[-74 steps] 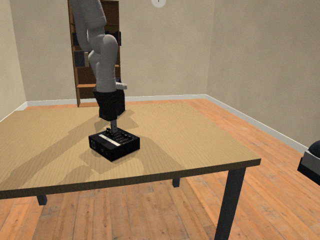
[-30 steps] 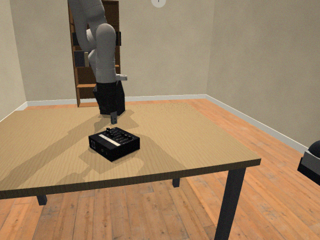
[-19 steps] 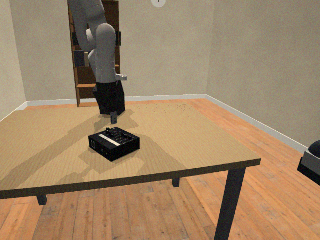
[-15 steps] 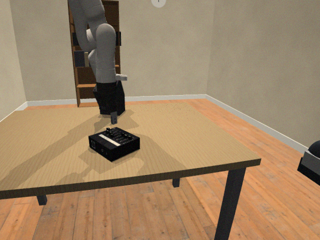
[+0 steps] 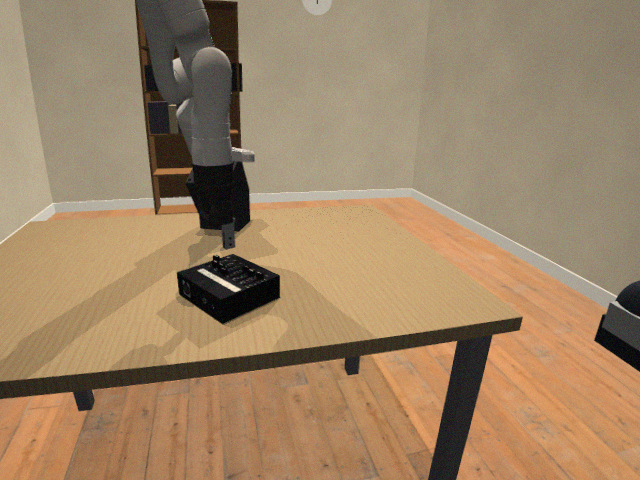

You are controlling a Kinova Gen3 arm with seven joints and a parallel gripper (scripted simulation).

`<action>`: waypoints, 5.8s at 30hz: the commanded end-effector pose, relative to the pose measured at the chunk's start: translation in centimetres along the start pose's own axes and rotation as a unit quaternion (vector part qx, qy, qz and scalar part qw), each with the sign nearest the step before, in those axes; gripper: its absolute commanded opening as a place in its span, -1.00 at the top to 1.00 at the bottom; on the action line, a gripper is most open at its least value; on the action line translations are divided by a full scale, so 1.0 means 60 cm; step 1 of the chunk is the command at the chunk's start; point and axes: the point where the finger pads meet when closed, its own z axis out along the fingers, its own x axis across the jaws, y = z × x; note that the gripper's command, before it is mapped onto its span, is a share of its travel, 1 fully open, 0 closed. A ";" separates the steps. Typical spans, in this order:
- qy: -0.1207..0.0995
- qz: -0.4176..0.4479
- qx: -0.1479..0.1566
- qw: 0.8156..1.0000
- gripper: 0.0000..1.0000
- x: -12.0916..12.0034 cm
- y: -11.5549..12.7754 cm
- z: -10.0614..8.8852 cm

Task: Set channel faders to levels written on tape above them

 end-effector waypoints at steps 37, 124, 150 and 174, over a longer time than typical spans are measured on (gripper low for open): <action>0.001 0.375 0.000 0.927 1.00 0.021 0.011 0.001; 0.000 0.992 0.001 0.129 1.00 -0.021 0.076 0.002; 0.000 0.997 0.001 0.077 1.00 -0.027 0.077 0.002; 0.000 0.997 0.001 0.076 1.00 -0.027 0.077 0.002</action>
